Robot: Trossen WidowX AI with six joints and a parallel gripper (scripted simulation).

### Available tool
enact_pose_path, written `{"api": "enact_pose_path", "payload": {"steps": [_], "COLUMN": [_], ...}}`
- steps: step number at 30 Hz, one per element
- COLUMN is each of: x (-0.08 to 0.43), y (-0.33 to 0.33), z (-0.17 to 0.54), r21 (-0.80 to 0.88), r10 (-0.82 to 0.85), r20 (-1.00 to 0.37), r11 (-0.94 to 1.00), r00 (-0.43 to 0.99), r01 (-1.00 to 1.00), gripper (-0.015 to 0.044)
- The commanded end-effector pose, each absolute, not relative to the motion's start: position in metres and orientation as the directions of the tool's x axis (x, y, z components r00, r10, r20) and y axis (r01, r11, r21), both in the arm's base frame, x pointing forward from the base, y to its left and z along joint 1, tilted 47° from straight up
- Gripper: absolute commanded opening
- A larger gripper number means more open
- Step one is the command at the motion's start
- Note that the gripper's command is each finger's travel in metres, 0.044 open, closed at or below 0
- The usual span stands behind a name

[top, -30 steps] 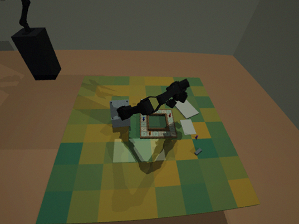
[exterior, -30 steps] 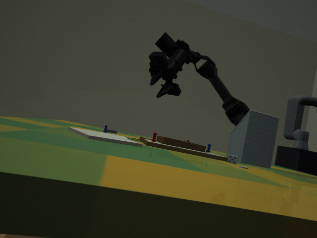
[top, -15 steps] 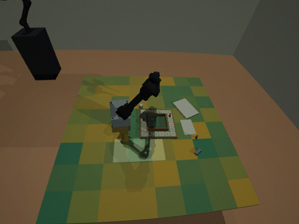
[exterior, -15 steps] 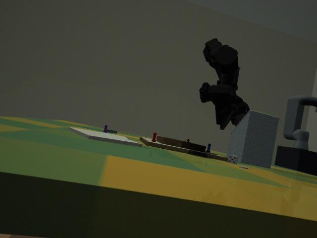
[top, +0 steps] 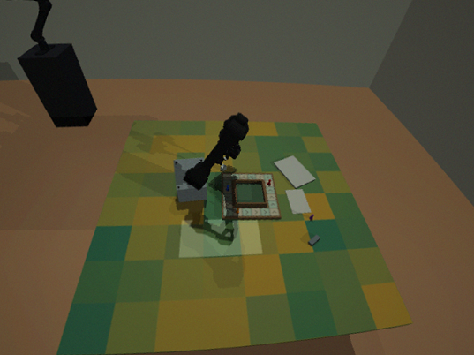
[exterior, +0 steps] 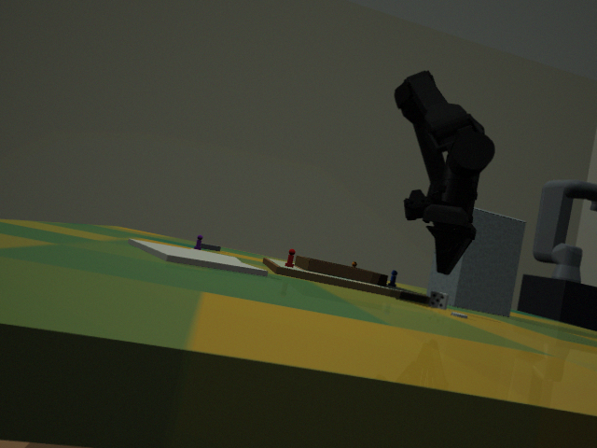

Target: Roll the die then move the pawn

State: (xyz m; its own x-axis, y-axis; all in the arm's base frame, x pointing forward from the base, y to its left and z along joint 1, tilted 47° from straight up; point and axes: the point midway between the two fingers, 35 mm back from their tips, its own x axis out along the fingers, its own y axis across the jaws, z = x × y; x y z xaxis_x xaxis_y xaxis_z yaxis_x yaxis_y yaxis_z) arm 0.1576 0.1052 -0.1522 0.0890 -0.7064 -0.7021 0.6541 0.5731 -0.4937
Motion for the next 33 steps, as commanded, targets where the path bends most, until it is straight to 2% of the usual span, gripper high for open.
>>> {"api": "enact_pose_path", "payload": {"steps": [1,27,33], "x": [0.158,0.161,0.161], "y": [0.096,0.070,0.070], "z": [-0.161,-0.186,-0.186], "r21": [-0.492,-0.492,-0.492], "r10": [-0.709,-0.710,-0.710], "r20": [-0.699,-0.698,-0.698], "r11": [0.570,0.570,0.570], "r00": [0.092,0.093,0.093], "r01": [0.658,0.658,0.658], "gripper": [0.0275,0.0275,0.0118]}}
